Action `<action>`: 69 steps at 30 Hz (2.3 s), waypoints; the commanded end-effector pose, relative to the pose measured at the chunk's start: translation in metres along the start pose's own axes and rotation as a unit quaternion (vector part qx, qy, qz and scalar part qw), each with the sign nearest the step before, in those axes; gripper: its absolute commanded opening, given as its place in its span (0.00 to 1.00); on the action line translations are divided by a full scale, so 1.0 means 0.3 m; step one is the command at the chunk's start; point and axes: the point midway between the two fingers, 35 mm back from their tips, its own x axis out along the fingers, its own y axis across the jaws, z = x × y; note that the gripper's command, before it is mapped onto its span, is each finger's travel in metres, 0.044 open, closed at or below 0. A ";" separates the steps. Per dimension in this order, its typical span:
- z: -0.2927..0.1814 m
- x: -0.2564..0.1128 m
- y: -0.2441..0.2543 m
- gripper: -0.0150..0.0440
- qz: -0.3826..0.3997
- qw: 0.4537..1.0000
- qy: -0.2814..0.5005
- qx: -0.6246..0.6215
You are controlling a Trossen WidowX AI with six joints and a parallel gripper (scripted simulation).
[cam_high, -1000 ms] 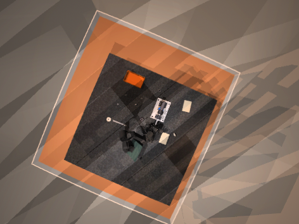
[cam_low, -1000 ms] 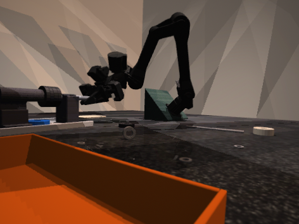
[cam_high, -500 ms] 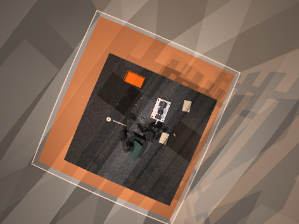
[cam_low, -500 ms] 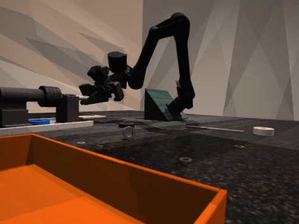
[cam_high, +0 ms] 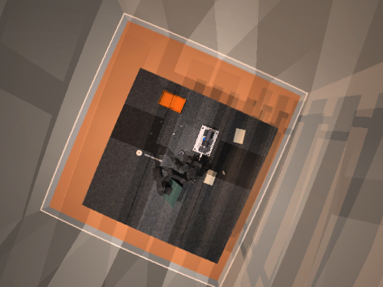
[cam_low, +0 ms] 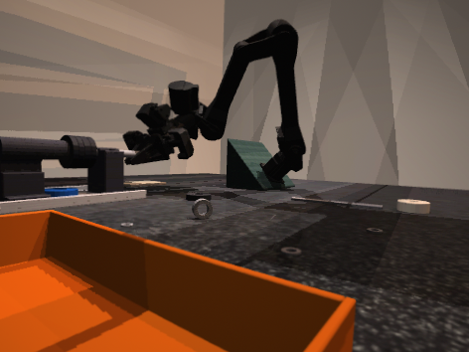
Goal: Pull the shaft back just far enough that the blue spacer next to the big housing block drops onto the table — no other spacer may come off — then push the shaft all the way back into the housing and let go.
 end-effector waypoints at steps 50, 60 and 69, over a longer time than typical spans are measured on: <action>0.005 0.009 0.004 0.25 0.003 1.000 0.000 -0.002; 0.007 0.013 0.004 0.25 0.003 1.000 0.000 -0.002; 0.009 0.016 0.004 0.25 0.003 1.000 0.000 -0.002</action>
